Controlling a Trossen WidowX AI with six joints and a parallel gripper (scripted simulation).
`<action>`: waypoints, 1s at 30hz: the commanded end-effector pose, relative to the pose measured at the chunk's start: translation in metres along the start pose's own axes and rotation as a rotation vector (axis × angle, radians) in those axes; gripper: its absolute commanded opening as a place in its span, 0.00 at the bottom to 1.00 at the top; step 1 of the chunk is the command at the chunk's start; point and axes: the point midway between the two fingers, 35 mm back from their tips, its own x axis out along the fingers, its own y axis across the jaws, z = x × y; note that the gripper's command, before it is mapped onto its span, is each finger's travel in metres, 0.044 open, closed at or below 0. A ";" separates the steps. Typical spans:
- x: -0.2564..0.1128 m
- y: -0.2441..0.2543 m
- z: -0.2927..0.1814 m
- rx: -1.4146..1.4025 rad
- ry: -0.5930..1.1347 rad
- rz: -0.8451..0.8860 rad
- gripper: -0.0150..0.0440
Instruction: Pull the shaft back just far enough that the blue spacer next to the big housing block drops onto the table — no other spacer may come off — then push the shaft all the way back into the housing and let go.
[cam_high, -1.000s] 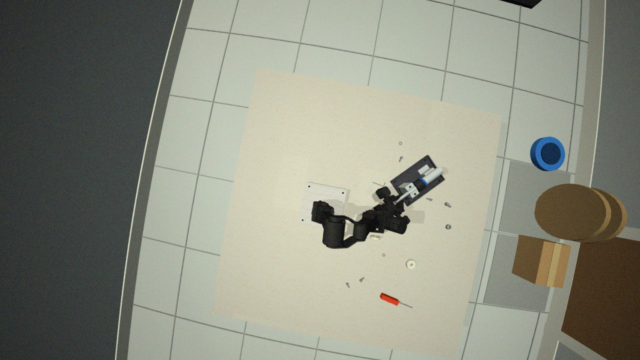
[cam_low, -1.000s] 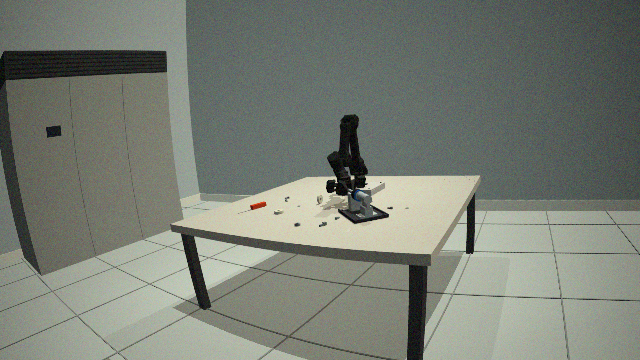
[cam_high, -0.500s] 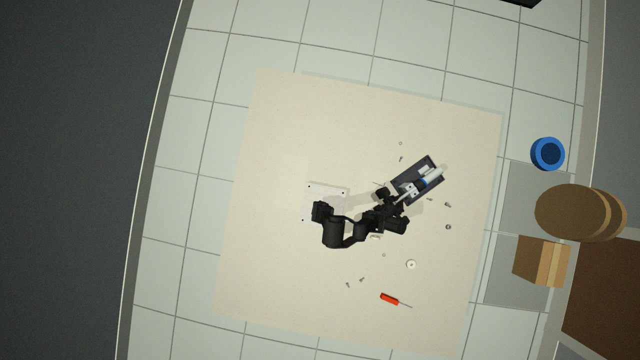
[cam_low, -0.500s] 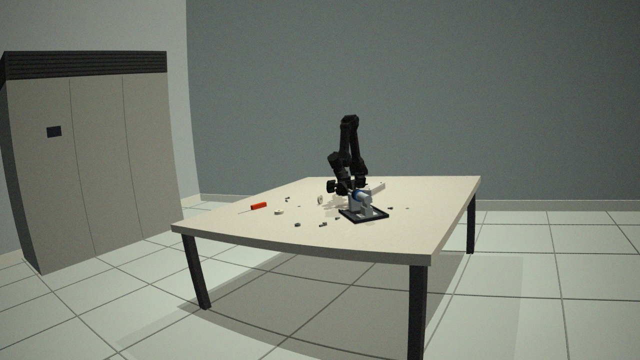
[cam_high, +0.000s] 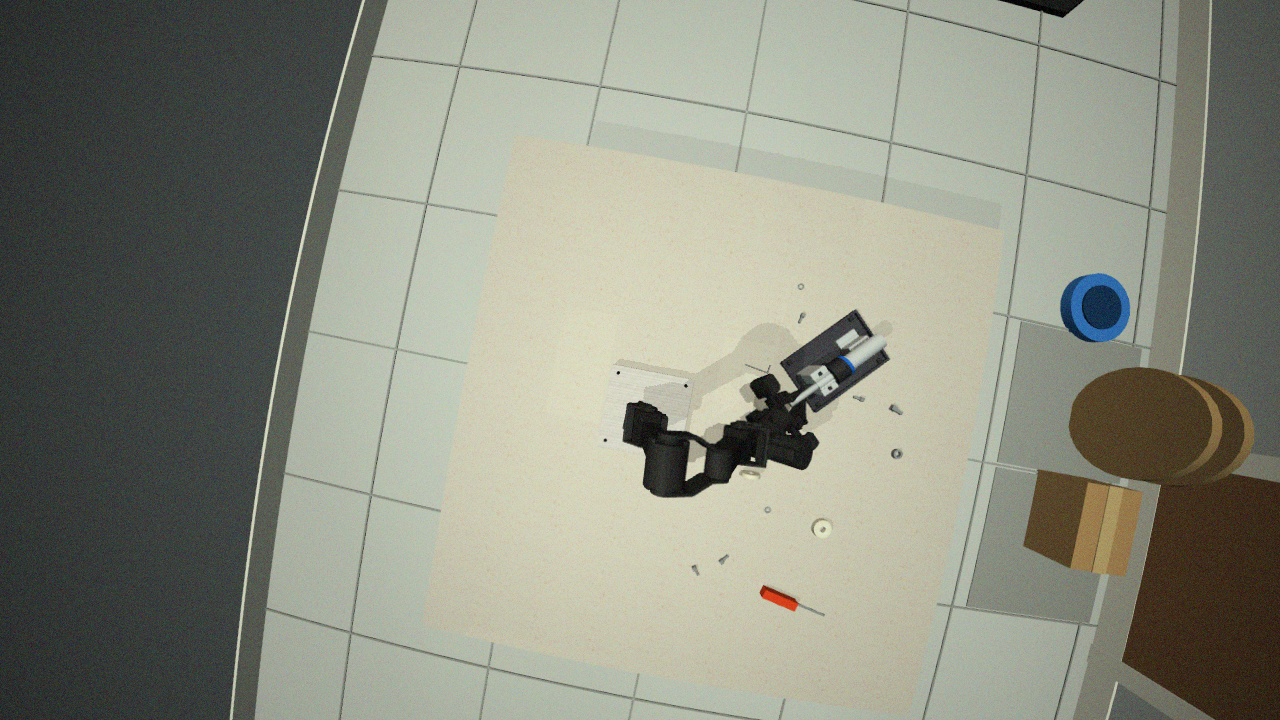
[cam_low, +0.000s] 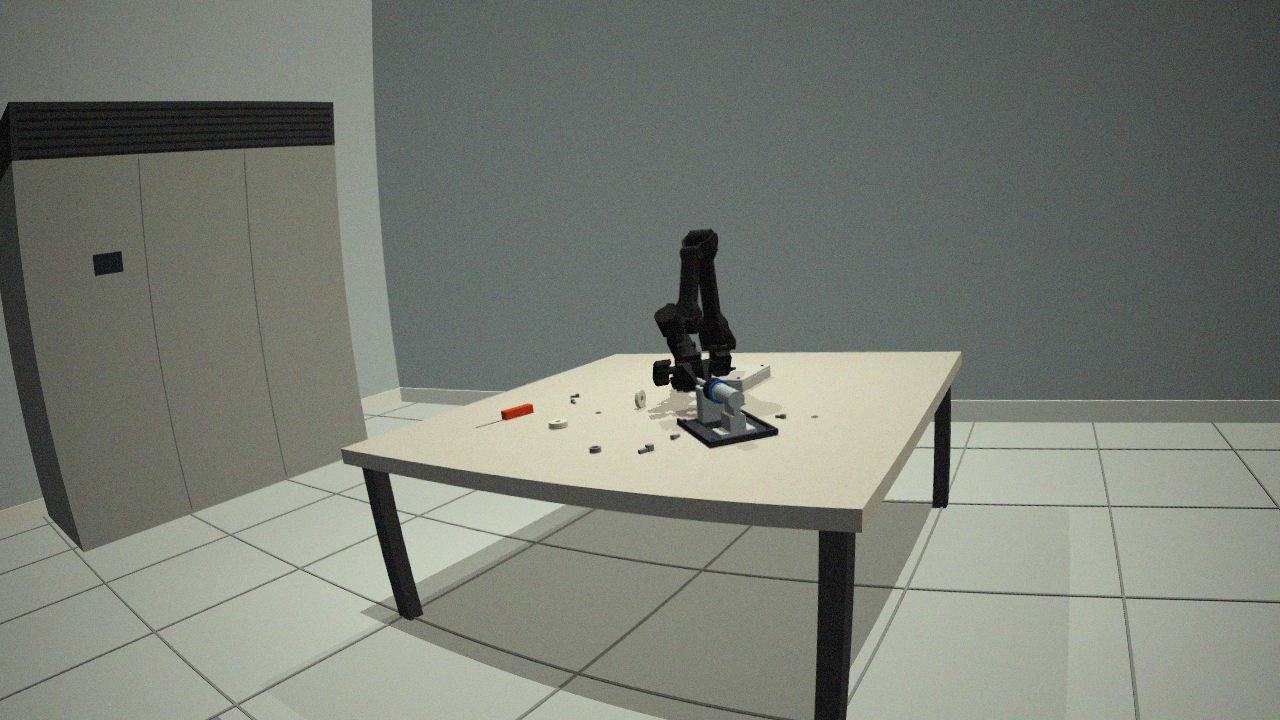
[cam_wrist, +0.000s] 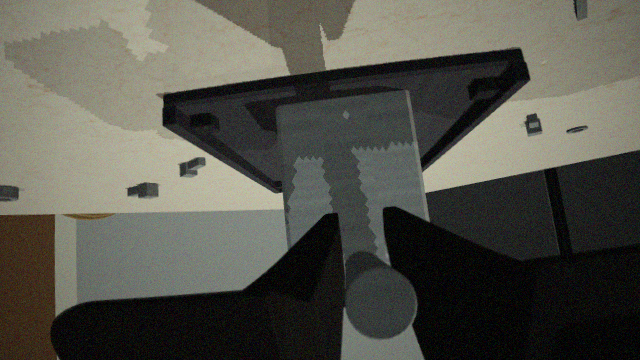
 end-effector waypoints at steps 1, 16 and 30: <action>-0.001 0.000 0.001 -0.002 0.000 -0.002 0.25; -0.002 0.000 0.002 -0.002 0.000 -0.002 0.25; -0.004 0.000 0.002 -0.002 0.000 -0.002 0.25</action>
